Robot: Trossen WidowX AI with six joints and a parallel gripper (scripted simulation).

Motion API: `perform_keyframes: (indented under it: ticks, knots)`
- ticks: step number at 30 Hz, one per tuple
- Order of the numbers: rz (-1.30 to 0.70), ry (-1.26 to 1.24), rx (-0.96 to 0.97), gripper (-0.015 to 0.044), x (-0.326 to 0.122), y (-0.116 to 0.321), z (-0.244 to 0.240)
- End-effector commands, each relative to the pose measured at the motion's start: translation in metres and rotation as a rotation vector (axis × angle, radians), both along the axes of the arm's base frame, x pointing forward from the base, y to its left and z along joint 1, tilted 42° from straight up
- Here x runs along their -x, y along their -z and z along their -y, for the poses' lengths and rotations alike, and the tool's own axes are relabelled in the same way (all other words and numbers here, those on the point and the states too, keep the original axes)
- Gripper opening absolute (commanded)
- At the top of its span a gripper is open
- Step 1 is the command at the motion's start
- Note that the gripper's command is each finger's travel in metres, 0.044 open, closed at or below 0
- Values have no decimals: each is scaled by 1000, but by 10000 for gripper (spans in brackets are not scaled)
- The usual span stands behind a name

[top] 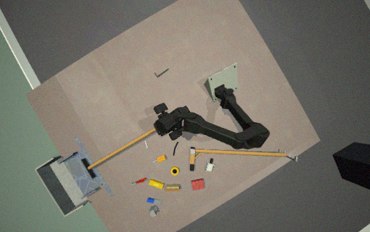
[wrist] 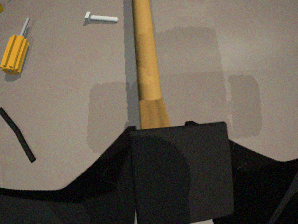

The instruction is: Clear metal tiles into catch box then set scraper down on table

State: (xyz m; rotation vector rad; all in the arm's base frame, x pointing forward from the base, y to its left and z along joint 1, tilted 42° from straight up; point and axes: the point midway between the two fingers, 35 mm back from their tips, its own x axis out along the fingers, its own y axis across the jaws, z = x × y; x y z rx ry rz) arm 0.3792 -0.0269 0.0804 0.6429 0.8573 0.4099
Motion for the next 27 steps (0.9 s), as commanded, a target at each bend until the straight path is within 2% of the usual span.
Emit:
perform_keyframes:
  ticks: [1, 27]
  knots:
    - [17, 4, 3, 0, 6, -4, 3]
    - [20, 8, 0, 0, 49, 2, 0]
